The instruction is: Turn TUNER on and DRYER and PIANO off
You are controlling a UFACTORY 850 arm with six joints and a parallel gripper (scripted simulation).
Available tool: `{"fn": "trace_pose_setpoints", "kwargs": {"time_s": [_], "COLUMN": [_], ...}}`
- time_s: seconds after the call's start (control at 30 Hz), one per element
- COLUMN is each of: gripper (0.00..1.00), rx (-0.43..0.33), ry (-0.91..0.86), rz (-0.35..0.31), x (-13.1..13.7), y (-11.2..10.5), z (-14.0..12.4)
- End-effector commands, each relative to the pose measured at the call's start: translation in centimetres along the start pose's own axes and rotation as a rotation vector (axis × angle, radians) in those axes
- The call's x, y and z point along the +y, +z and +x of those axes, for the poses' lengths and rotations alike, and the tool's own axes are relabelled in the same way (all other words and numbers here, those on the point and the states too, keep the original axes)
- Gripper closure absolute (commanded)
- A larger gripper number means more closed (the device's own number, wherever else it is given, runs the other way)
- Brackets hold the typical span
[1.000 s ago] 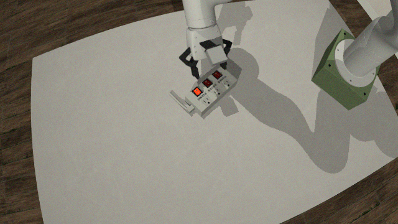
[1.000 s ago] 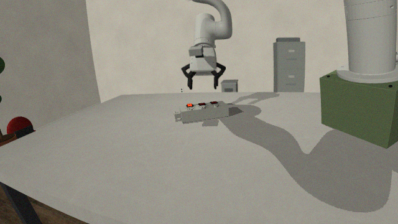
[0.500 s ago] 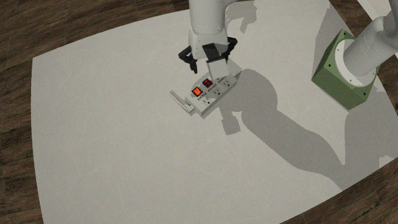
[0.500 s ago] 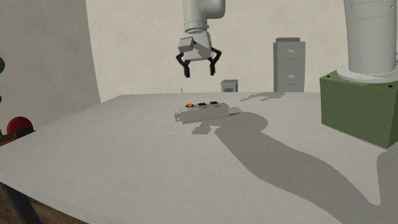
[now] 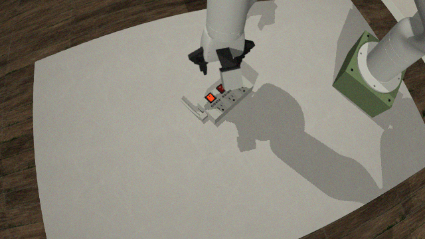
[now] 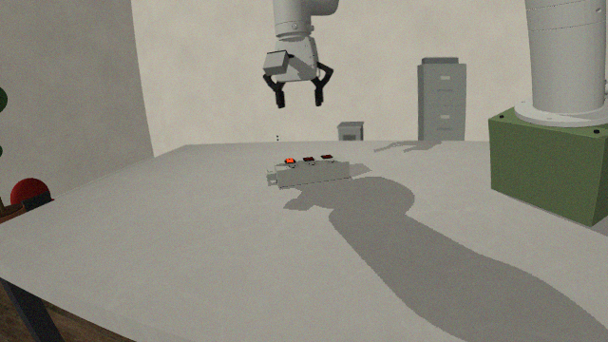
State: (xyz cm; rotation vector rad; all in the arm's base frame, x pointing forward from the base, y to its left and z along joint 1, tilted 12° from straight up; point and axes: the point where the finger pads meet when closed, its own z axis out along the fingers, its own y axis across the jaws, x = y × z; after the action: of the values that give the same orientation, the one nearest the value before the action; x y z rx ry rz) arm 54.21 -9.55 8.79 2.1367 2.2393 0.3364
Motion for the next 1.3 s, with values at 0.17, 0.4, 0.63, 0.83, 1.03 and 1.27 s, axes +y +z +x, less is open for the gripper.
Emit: {"fn": "trace_pose_setpoints", "kwargs": {"time_s": [0.17, 0.4, 0.63, 0.83, 1.03, 1.27], "gripper": [0.00, 0.00, 0.00, 0.00, 0.00, 0.00], "rx": [-0.001, -0.001, 0.002, 0.007, 0.010, 0.010], "ry": [0.000, -0.010, -0.087, -0.268, -0.447, -0.838], "rz": [-0.001, -0.001, -0.003, -0.006, -0.011, -0.018], "x": [0.1, 0.1, -0.1, -0.5, -0.9, -1.8], "y": [-0.1, -0.1, 0.2, 0.8, 1.4, 2.6], "z": [0.0, 0.0, 0.0, 0.0, 0.0, -0.2]}}
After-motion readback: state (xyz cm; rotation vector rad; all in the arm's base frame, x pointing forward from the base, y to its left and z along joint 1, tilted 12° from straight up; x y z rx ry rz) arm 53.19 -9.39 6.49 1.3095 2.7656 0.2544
